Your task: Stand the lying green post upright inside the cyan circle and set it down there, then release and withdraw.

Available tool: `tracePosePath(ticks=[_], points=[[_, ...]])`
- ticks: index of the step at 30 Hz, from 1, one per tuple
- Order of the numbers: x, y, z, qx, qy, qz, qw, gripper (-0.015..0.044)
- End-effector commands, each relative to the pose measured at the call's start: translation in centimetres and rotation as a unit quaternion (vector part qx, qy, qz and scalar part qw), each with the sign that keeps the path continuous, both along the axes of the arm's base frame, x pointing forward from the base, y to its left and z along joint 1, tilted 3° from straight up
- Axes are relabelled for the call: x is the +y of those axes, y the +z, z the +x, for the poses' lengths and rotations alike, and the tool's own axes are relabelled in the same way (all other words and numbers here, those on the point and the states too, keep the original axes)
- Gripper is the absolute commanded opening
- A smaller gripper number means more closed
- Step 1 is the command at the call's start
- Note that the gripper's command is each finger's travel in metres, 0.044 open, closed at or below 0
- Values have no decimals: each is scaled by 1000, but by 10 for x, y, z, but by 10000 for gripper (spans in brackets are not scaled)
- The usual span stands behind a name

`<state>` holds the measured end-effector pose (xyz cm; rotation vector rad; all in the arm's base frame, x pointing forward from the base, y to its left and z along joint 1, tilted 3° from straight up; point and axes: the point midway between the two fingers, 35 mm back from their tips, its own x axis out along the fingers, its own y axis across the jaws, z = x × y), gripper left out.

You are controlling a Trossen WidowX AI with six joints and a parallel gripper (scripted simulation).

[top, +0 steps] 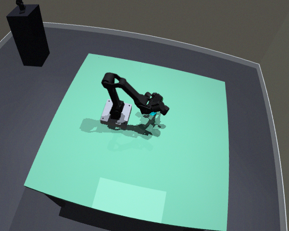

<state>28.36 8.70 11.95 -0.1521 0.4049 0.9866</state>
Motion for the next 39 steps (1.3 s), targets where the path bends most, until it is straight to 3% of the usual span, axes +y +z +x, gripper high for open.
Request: tracePosePath(ticks=[1, 39], points=[[-1, 2, -3, -8, 2, 10, 1000, 23], [-10, 9, -33, -95, 31, 78, 992, 23]])
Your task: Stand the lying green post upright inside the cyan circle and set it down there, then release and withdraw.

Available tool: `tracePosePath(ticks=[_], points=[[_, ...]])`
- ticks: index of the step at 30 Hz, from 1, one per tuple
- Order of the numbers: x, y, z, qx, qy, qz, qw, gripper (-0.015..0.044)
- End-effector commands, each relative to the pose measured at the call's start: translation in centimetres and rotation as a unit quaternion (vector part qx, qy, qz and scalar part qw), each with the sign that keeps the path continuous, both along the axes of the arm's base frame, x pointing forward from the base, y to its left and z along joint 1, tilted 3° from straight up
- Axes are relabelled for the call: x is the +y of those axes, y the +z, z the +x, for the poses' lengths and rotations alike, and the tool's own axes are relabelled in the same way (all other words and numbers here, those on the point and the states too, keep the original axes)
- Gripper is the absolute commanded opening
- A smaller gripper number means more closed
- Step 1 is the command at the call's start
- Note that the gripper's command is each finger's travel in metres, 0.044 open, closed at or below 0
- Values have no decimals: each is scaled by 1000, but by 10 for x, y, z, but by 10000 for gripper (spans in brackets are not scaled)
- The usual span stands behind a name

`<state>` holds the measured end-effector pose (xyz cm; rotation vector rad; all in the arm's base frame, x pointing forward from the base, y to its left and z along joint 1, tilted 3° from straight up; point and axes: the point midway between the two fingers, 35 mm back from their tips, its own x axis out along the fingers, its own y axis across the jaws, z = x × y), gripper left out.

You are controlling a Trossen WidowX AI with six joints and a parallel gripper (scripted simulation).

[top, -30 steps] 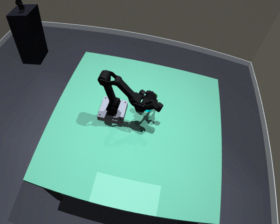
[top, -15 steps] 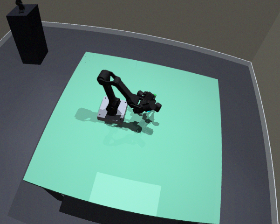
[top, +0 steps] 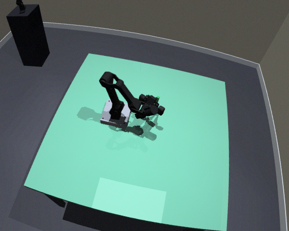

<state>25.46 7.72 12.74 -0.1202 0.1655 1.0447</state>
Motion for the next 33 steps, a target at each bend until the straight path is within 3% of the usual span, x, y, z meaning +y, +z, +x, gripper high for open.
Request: tracePosePath(ticks=[1, 33], points=[[0, 1, -5, -8, 4, 7, 1000, 23], [-3, -2, -13, -32, 14, 20, 999, 23]])
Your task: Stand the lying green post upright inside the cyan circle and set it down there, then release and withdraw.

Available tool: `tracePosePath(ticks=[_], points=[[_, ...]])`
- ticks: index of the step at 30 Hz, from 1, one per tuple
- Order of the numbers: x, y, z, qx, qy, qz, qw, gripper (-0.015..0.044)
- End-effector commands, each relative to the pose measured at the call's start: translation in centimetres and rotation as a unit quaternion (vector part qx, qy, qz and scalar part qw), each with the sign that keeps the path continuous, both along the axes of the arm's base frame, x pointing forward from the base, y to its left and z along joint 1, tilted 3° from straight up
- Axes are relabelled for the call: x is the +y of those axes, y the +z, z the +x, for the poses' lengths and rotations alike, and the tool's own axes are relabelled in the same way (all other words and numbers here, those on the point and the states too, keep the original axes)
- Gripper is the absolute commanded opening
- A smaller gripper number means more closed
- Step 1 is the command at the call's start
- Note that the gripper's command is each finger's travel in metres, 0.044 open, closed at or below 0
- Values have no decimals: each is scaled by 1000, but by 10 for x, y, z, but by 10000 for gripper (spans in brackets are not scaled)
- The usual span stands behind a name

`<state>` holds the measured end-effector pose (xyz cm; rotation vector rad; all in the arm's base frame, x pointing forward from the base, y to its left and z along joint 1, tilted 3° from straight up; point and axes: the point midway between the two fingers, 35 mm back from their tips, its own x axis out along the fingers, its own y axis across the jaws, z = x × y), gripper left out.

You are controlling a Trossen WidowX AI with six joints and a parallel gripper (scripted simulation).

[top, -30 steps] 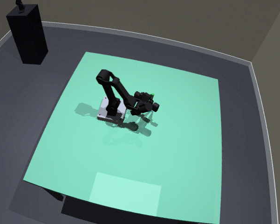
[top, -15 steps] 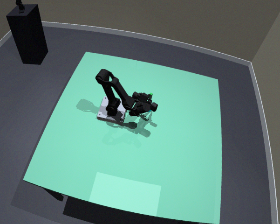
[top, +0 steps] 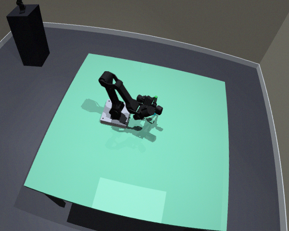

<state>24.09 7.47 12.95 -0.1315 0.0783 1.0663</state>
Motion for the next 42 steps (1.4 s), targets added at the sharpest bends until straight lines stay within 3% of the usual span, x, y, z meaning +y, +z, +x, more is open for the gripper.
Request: tracePosePath(ticks=[1, 42], points=[[0, -6, 1, 6, 1, 4, 1000, 23], [-5, -86, 1, 7, 1, 4, 1000, 23]])
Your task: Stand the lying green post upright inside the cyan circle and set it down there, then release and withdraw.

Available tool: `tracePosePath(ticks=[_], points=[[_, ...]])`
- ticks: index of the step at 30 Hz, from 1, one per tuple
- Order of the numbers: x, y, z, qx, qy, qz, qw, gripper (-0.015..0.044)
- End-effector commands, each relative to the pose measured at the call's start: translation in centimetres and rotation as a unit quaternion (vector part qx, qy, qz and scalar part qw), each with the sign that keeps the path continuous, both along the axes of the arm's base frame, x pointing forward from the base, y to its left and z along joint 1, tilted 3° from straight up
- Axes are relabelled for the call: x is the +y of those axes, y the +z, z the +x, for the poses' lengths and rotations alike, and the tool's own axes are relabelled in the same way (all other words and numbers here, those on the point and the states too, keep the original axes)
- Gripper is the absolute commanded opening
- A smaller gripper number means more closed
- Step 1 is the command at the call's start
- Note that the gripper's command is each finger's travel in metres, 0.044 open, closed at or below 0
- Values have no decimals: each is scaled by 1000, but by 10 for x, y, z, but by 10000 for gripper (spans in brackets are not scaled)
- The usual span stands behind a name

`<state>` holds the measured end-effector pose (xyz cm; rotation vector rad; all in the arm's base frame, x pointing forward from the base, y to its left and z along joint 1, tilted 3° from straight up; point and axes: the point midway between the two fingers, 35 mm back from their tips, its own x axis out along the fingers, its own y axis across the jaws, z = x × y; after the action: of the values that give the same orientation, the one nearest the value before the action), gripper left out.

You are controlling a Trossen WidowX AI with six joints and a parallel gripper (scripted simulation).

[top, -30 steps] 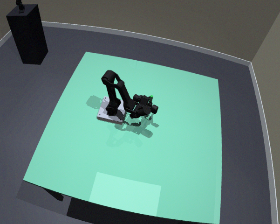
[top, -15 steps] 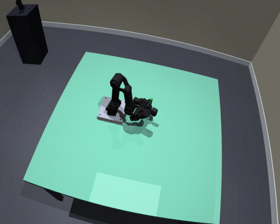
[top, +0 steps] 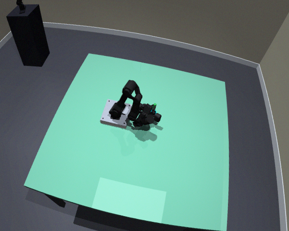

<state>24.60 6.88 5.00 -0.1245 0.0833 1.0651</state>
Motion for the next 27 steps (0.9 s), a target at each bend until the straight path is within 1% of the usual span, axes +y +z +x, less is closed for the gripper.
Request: tracePosePath(ticks=[1, 17, 27], points=[[1, -8, -4, 3, 2, 2, 1000, 23], [2, -30, -4, 2, 0, 1, 1000, 23], [2, -31, -4, 2, 0, 1, 1000, 23]])
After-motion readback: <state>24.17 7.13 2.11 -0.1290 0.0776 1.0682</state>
